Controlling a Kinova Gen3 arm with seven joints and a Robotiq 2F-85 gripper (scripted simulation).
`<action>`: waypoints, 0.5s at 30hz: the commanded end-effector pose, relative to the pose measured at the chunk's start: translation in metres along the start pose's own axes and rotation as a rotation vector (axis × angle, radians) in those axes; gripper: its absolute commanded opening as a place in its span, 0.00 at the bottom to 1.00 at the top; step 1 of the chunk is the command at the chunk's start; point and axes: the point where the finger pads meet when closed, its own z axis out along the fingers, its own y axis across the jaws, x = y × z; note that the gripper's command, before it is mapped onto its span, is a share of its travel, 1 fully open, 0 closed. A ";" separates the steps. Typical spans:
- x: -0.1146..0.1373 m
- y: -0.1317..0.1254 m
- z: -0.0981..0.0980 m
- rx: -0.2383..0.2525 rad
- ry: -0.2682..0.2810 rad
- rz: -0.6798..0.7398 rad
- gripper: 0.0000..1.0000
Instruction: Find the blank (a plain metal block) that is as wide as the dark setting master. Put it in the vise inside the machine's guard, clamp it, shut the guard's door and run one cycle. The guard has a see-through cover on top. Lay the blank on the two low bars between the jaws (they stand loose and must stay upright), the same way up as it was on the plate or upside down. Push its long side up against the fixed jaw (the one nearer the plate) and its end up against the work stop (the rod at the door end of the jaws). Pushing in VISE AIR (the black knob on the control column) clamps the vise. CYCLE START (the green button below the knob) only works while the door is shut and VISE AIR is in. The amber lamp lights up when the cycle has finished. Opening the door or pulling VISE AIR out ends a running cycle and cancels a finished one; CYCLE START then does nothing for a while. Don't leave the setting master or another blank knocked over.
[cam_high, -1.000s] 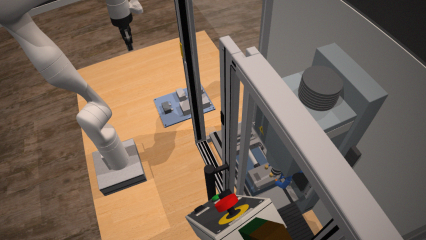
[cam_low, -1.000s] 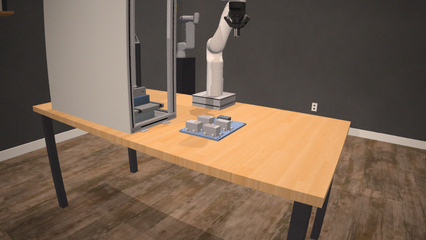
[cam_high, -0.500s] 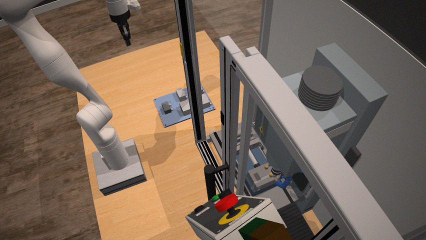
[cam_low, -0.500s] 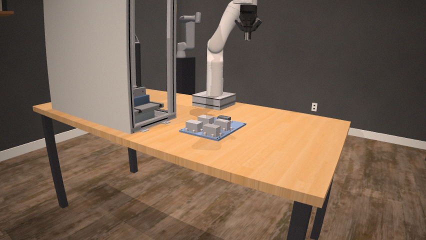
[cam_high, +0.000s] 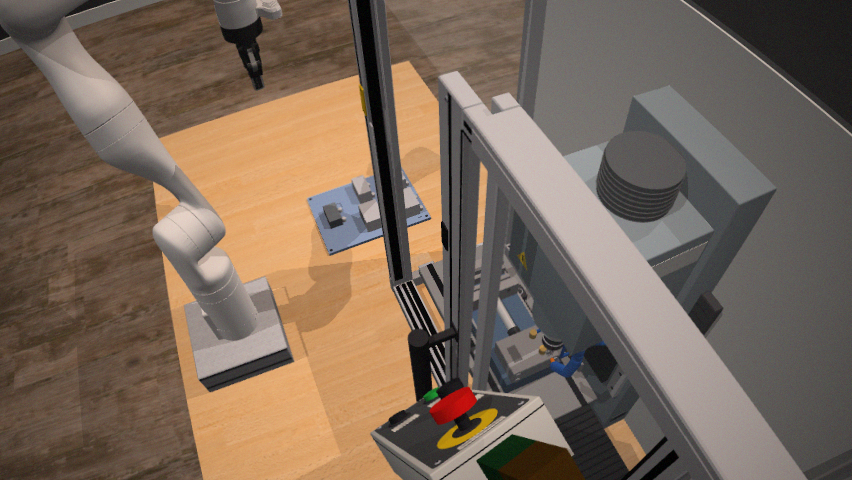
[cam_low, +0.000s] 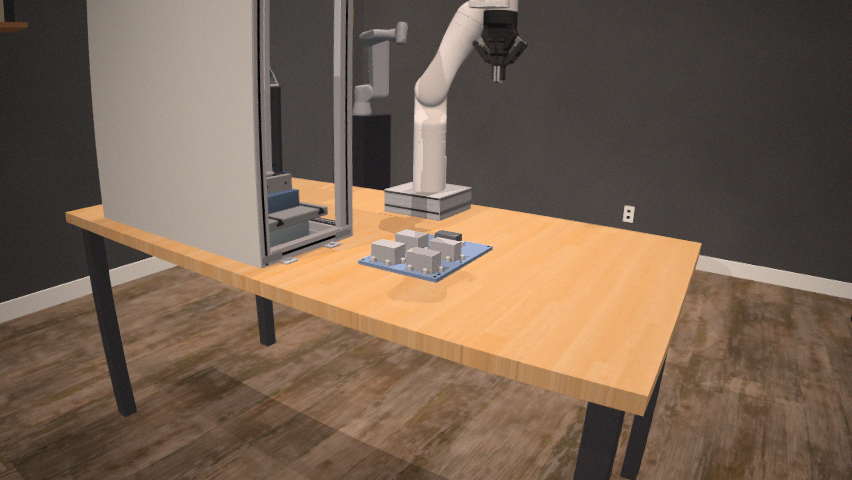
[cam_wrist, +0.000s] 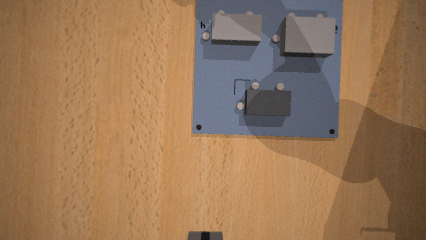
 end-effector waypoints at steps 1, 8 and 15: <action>0.003 -0.002 0.000 0.005 0.005 0.013 0.10; 0.018 0.000 0.000 0.002 0.003 0.008 0.10; 0.043 -0.001 -0.001 0.005 0.005 0.013 0.10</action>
